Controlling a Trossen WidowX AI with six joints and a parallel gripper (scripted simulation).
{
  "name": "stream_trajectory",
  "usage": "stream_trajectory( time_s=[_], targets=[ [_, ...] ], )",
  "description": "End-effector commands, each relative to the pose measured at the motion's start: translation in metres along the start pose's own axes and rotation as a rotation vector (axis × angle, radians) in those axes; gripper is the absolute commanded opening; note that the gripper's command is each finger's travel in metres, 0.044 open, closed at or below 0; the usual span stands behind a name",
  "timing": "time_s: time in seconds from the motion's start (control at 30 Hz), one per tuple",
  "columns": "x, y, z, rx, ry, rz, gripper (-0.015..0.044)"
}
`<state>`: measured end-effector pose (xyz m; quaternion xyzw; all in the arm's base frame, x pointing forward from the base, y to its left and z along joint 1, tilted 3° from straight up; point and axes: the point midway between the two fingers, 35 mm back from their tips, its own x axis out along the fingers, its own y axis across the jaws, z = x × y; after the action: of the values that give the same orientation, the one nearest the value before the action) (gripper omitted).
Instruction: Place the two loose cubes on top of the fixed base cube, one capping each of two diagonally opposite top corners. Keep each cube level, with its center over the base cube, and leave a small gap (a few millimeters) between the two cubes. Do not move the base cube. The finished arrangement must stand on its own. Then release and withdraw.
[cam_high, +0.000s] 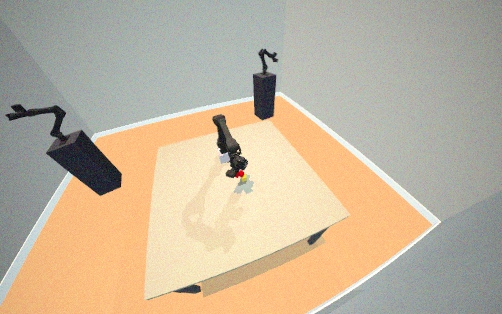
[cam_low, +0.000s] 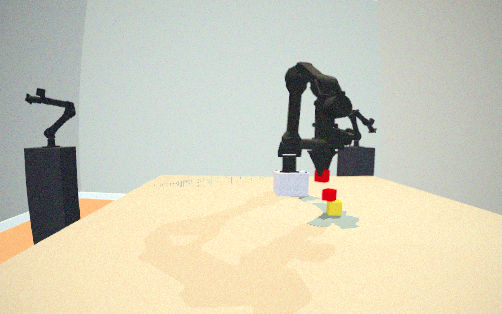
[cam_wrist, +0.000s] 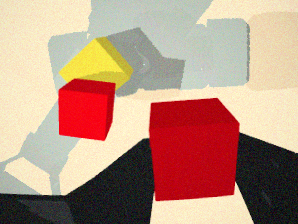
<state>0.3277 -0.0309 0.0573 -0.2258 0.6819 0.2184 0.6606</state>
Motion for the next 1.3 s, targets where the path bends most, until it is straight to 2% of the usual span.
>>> stream_trajectory(
  time_s=[0.0,0.6,1.27],
  targets=[
    [0.001,0.010,0.007,0.030,0.001,0.002,0.0105],
    [0.002,0.055,0.038,0.151,-0.006,0.021,0.0105],
    [0.033,0.057,0.037,0.215,-0.027,0.044,0.0105]
  ],
)
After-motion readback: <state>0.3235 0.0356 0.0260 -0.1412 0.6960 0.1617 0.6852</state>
